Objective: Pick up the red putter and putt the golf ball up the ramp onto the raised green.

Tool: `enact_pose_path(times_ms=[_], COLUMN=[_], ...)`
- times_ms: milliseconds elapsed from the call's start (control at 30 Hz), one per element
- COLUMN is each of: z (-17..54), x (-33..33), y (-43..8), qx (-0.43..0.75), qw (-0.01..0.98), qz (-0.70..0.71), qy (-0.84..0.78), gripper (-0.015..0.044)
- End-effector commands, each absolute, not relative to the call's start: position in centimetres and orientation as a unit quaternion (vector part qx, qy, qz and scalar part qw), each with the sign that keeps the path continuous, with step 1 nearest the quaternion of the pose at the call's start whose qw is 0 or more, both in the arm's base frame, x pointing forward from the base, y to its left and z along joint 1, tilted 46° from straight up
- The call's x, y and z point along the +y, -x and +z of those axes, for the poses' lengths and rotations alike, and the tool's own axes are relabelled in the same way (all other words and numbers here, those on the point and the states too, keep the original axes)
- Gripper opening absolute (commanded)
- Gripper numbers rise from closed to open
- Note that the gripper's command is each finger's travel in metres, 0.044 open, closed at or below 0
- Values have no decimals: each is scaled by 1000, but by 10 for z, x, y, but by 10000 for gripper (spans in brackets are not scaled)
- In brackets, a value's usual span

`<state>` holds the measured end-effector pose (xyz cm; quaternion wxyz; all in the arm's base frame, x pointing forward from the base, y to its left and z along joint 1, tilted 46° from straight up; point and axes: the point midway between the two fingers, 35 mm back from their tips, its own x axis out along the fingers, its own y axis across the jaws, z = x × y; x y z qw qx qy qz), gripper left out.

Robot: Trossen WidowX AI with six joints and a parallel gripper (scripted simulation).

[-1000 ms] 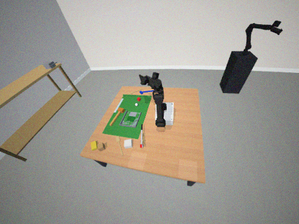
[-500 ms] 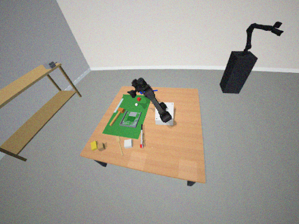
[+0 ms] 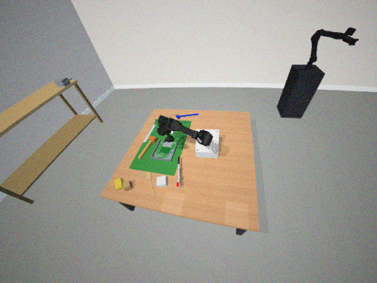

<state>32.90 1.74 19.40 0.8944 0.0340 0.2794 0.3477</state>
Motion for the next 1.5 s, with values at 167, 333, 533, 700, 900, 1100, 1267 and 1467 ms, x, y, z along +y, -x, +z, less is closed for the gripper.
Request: enact_pose_path(times_ms=[167, 333, 533, 700, 900, 1100, 1267, 1467], z=[123, 95, 91, 85, 74, 68, 58, 56], x=[143, 191, 193, 198, 209, 216, 226, 228], y=[-283, -239, -231, -229, -228, -228, -227, -227], qx=[194, 112, 104, 104, 104, 104, 104, 104], qw=[742, 639, 629, 629, 630, 629, 630, 630], qz=[620, 724, 732, 732, 732, 732, 732, 732], qy=[166, 235, 239, 239, 239, 239, 238, 238], gripper=[440, 440, 440, 440, 440, 440, 440, 440])
